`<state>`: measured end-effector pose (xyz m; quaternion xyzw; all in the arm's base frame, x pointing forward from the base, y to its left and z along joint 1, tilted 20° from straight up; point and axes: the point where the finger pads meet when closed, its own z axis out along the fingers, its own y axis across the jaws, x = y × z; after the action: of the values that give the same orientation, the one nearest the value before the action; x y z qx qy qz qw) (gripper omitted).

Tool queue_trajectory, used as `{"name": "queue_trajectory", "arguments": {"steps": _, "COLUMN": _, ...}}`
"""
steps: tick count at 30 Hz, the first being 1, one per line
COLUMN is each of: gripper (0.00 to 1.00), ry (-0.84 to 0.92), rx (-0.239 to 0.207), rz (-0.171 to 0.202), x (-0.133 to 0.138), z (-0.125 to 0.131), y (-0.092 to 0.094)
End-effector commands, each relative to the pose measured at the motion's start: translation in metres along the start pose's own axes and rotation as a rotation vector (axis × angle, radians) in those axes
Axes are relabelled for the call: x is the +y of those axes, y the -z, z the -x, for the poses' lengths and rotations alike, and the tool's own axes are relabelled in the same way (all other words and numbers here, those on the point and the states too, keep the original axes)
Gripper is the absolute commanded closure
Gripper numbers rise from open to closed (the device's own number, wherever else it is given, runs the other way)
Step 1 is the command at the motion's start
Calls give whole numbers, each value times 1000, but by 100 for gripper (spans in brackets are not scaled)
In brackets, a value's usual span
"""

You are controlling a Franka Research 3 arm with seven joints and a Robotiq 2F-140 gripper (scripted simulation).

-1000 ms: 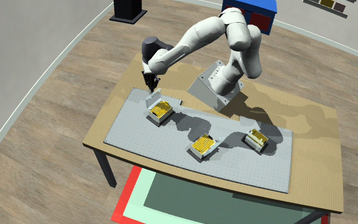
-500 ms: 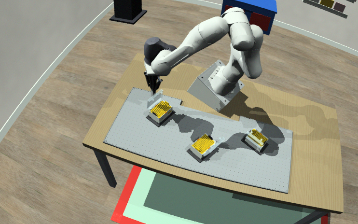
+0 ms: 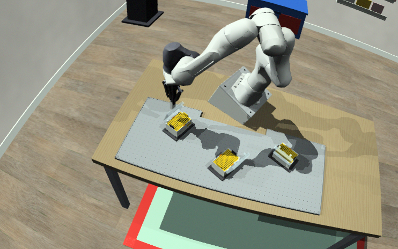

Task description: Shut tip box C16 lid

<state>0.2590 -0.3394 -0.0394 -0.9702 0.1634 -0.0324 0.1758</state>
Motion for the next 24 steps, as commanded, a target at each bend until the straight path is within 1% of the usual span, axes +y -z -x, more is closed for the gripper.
{"name": "queue_trajectory", "arguments": {"steps": 1, "gripper": 100, "ry": -15, "rx": 2, "rz": 5, "x": -3, "z": -1, "y": 2}}
{"name": "queue_trajectory", "arguments": {"steps": 14, "gripper": 100, "ry": -15, "rx": 2, "rz": 5, "x": -18, "z": -1, "y": 4}}
{"name": "queue_trajectory", "arguments": {"steps": 24, "gripper": 100, "ry": -15, "rx": 2, "rz": 5, "x": -18, "z": -1, "y": 4}}
